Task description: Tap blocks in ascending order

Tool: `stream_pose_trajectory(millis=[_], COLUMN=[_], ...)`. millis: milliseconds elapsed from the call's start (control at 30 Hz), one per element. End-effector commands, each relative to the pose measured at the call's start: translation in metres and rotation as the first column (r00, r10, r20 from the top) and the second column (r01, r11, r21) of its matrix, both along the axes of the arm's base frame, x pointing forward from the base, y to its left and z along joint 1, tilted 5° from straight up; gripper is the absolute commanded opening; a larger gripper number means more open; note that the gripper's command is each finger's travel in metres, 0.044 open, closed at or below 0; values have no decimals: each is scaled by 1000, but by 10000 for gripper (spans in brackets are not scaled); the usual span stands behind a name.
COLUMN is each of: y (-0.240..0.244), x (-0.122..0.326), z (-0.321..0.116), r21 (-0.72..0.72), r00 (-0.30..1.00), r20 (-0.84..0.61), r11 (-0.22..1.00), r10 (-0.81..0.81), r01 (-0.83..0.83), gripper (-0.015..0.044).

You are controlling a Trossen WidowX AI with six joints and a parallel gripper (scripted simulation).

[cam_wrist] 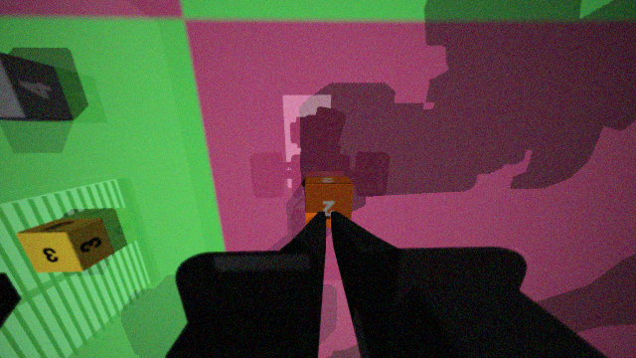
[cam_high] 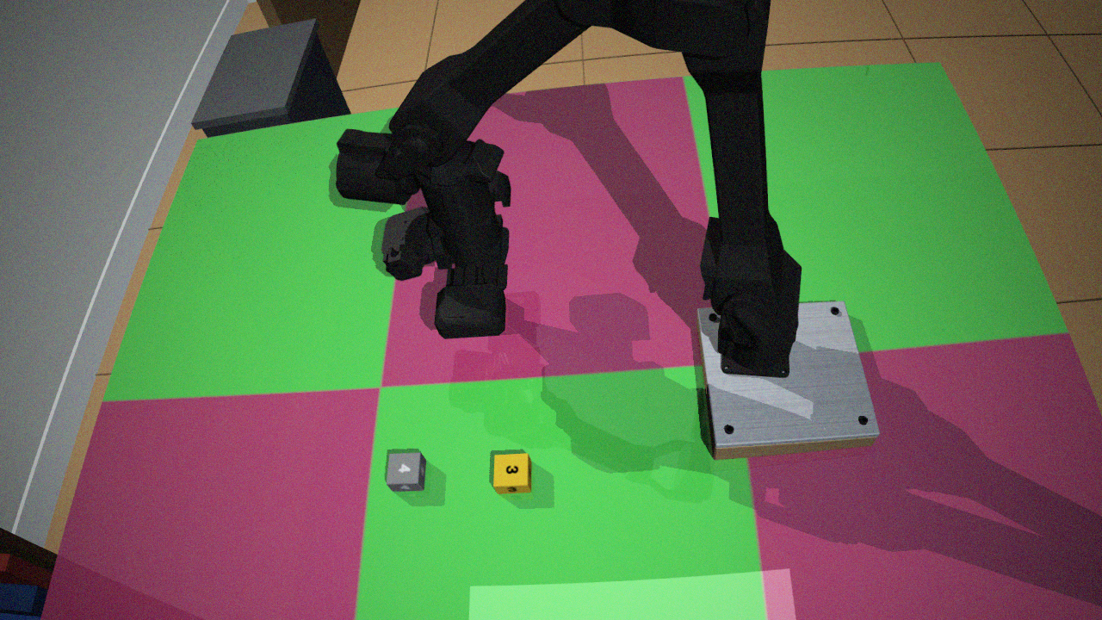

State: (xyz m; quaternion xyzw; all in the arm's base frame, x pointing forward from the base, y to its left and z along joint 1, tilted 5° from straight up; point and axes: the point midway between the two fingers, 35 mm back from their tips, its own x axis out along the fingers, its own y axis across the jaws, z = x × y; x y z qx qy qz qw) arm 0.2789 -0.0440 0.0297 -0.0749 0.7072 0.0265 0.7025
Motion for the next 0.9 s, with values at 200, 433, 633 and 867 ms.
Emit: stream_pose_trajectory(millis=[200, 433, 633, 867], y=[0, 2, 3, 7], x=[-3, -2, 0, -1], z=[-9, 21, 40, 102], r21=[-1, 0, 0, 0], r00=[1000, 1000, 1000, 1000], r20=[-14, -14, -14, -14], r11=[1000, 1000, 1000, 1000], r10=[3, 3, 3, 3], r01=[-3, -3, -3, -3], gripper=[20, 20, 20, 20])
